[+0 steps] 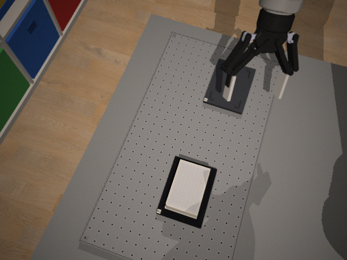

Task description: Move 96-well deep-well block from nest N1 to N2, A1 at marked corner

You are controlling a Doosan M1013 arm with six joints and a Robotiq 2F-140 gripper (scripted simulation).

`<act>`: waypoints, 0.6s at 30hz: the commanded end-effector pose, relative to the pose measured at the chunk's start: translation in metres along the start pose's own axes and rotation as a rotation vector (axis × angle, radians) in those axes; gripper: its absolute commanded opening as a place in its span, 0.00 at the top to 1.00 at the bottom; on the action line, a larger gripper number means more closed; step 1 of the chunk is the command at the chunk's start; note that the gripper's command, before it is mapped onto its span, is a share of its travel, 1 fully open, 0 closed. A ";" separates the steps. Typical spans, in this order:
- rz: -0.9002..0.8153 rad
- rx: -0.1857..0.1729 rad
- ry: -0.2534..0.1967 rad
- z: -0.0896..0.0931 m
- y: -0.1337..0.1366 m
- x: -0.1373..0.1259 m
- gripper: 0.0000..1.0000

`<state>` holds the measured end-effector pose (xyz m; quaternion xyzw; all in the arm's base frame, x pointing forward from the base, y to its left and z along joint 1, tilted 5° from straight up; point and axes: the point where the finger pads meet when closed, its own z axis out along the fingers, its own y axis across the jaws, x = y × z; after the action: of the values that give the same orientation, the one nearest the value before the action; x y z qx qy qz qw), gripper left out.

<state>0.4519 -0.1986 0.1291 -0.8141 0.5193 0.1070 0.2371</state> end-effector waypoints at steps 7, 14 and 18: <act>0.155 -0.137 0.075 0.034 -0.025 -0.010 0.00; 0.226 -0.188 0.133 0.054 -0.042 -0.017 0.00; 0.291 -0.224 0.199 0.064 -0.052 -0.021 0.00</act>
<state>0.4881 -0.1406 0.1006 -0.7718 0.6147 0.1244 0.1052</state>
